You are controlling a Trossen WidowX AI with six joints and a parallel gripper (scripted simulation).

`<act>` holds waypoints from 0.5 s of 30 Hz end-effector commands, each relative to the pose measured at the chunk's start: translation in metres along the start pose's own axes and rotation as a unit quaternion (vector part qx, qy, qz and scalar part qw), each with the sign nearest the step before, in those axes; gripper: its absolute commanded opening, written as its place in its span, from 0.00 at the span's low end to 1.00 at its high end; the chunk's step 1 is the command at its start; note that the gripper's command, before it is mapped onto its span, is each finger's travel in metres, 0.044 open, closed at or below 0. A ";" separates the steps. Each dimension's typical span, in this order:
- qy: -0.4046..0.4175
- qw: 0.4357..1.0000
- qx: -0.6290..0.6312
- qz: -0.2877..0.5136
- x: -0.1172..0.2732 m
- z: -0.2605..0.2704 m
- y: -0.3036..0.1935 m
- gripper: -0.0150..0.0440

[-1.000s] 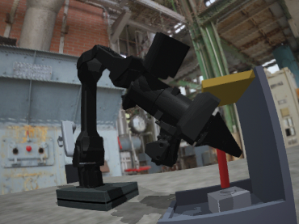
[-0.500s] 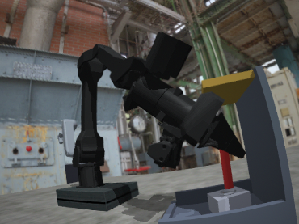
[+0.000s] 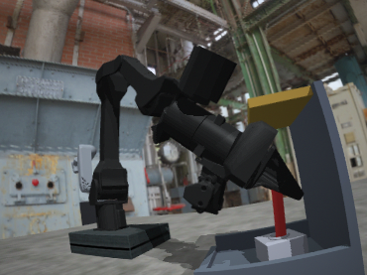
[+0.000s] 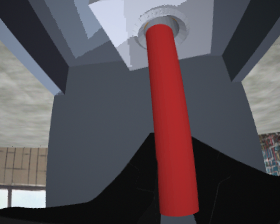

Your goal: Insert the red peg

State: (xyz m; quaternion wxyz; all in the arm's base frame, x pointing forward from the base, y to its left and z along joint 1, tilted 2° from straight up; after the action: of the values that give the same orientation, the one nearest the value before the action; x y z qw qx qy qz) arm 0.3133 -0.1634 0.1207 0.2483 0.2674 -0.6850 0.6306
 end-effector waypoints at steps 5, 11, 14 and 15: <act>-0.001 1.000 -0.004 -0.008 -0.007 0.001 0.008 0.25; -0.001 1.000 -0.004 -0.008 -0.011 0.001 0.012 0.25; -0.001 1.000 -0.004 -0.008 -0.012 0.001 0.013 0.25; -0.001 1.000 -0.004 -0.008 -0.012 0.001 0.013 0.25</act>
State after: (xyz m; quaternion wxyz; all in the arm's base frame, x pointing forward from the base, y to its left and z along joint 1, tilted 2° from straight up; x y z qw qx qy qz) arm 0.3150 -0.1638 0.1112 0.2470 0.2664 -0.6848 0.6317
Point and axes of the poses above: the point midway between the two fingers, 35 mm back from their tips, its own x axis back along the fingers, its own z axis across the jaws, y = z × x, the point moved 8 cm from there along x, back along the fingers, and after that the axes turned 6 degrees about -x, right-handed, at the moved point
